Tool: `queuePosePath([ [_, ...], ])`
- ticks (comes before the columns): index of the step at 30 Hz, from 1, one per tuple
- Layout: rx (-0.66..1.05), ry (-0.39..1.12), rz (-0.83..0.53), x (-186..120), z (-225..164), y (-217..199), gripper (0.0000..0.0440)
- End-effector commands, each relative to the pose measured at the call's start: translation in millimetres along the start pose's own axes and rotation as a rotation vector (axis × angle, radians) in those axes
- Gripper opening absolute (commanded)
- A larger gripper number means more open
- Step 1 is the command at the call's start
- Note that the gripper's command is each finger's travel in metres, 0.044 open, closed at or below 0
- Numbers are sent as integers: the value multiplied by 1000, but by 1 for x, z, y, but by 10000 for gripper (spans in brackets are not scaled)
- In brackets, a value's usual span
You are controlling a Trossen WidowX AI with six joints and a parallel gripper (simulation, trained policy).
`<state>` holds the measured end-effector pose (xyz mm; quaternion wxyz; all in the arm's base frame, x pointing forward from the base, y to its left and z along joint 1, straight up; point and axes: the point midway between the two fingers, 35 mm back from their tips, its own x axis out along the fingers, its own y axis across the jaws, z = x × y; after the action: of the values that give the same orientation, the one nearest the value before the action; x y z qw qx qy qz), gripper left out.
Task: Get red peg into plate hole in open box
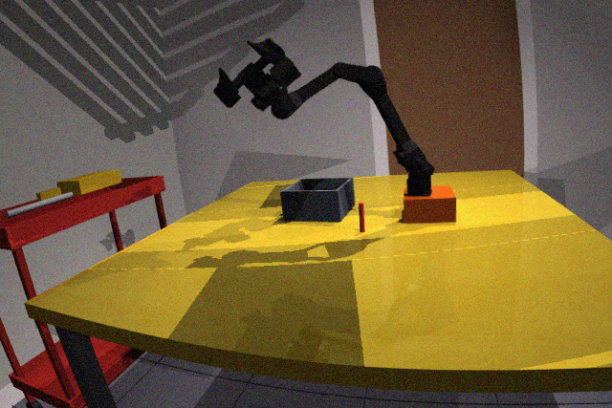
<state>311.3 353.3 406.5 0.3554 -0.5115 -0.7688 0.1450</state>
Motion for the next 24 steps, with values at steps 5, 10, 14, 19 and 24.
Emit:
queuePosePath([
  [5, 155, 63, 48, -4, -12, 9, 440],
  [10, 308, 131, 95, -11, -24, 17, 440],
  [14, 430, 190, 129, -17, -33, 23, 440],
  [19, 581, 267, 168, -26, -43, 31, 440],
  [24, 730, 348, 204, -36, -52, 39, 440],
])
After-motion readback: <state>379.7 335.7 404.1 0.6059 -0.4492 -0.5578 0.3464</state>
